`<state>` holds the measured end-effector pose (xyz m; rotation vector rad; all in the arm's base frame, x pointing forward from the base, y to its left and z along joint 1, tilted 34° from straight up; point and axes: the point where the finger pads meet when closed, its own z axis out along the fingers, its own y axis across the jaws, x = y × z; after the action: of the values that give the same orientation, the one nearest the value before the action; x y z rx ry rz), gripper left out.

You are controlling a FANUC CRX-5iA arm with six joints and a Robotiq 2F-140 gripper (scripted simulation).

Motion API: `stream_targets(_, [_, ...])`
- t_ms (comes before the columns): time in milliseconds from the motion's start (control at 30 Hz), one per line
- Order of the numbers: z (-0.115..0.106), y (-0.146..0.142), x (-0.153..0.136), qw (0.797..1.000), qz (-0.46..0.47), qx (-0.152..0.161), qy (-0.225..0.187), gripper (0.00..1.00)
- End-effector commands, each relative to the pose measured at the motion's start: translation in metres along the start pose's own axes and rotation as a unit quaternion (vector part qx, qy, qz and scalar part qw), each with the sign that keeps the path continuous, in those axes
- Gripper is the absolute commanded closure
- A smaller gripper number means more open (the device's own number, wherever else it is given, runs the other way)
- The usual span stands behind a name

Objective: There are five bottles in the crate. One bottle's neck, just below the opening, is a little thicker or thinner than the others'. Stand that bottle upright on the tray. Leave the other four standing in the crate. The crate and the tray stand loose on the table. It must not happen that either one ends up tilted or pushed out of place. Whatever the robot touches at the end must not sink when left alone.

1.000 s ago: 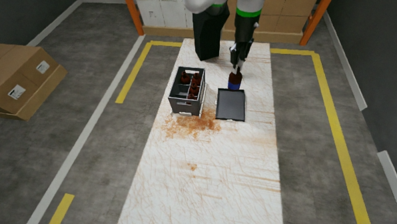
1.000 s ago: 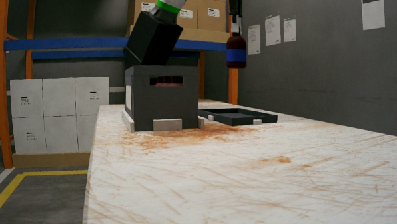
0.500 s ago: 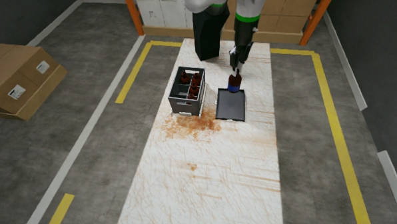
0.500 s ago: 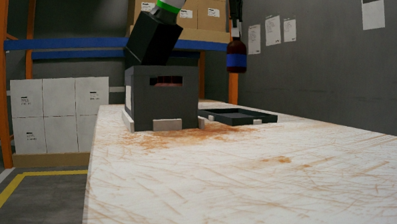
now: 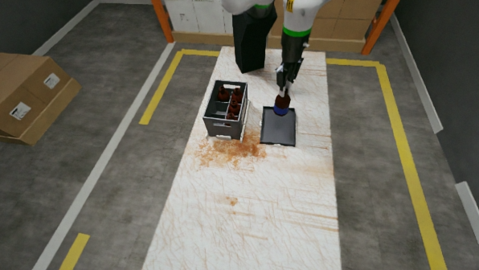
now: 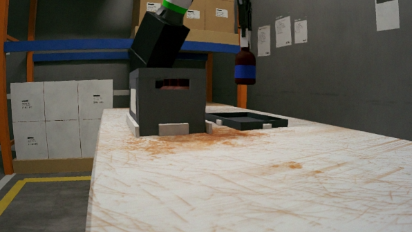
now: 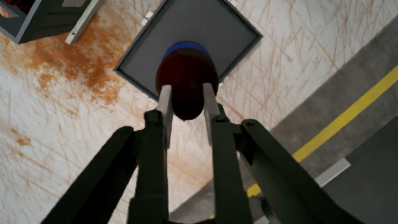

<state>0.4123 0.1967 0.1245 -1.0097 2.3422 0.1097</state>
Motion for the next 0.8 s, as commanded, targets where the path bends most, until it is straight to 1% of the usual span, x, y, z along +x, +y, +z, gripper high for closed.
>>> stream_targets(0, [0.008,0.0,-0.001,1.0,0.0,0.0,-0.001,0.9])
stream_targets(100, [0.011,0.0,-0.001,1.0,0.0,0.0,-0.001,0.9])
stream_targets(600, [0.056,0.0,-0.001,1.0,0.0,0.0,-0.001,0.9])
stream_targets(667, [0.056,0.0,-0.001,1.0,0.0,0.0,-0.001,0.9])
stream_targets(767, [0.065,0.0,-0.001,1.0,0.0,0.0,-0.001,0.9])
